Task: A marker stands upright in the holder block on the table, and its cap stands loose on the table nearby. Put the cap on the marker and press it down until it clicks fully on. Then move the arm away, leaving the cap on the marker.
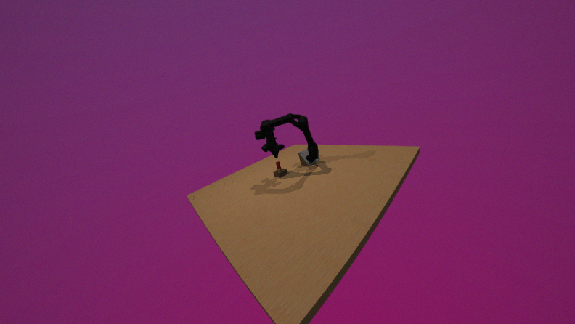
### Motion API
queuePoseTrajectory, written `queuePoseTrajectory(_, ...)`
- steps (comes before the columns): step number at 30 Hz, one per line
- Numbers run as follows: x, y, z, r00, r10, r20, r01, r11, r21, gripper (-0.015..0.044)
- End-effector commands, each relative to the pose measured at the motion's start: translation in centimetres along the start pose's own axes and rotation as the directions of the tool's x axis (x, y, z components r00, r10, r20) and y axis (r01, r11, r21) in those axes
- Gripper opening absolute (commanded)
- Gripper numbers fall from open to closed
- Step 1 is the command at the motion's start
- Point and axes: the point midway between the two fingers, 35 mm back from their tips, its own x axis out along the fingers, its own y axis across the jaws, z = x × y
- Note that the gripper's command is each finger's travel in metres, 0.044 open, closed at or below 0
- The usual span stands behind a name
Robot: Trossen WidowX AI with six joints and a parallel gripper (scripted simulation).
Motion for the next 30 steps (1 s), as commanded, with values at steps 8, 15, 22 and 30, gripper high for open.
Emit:
queuePoseTrajectory(8,0.0,0.0,0.0,1.0,-0.002,0.003,0.003,1.0,-0.021,0.0)
queuePoseTrajectory(15,0.8,0.0,0.1,1.0,-0.002,0.003,0.002,1.0,-0.021,0.0)
queuePoseTrajectory(22,1.8,0.0,0.1,1.0,-0.002,0.003,0.002,1.0,-0.022,0.0)
queuePoseTrajectory(30,2.9,0.0,0.1,1.0,-0.002,0.003,0.002,1.0,-0.022,0.0)
